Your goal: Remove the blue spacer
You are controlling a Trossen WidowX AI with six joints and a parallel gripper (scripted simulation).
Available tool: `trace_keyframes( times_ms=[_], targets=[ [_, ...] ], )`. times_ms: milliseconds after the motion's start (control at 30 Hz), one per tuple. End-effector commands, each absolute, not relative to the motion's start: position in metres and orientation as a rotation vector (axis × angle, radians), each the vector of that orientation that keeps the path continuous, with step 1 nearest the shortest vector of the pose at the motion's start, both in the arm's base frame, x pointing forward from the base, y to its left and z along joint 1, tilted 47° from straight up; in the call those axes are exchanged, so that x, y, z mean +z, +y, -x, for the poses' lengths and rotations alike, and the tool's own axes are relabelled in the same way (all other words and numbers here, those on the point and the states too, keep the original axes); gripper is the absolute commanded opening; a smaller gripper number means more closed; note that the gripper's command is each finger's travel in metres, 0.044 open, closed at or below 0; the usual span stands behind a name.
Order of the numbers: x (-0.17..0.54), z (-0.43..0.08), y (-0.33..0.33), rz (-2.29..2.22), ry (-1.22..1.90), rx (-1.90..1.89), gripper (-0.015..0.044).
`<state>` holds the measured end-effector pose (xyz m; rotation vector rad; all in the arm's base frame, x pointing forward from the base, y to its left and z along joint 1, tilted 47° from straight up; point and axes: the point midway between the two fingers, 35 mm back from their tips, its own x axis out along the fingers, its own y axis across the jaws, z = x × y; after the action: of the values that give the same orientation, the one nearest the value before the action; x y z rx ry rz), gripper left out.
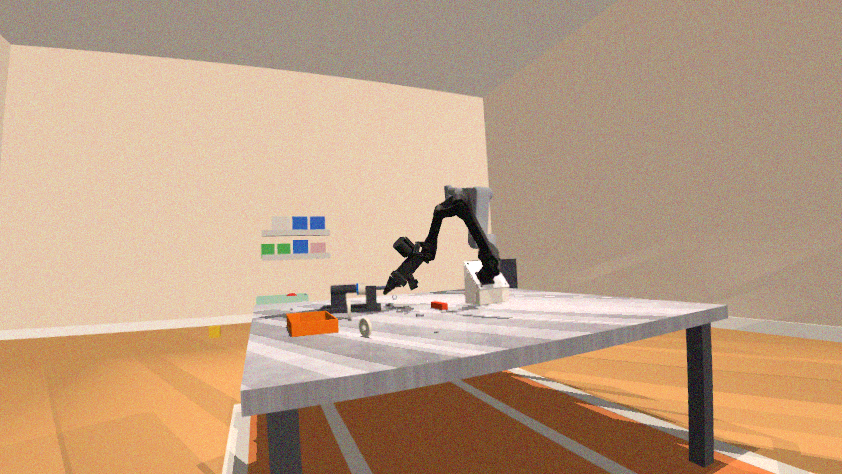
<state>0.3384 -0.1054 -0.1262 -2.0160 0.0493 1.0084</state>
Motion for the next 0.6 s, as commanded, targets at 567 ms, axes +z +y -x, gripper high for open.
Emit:
trace_keyframes(
  times_ms=[567],
  targets=[
    [-0.1255, -0.3358, -0.1043, 2.018, 0.046, 1.009, 0.0000]
  ],
)
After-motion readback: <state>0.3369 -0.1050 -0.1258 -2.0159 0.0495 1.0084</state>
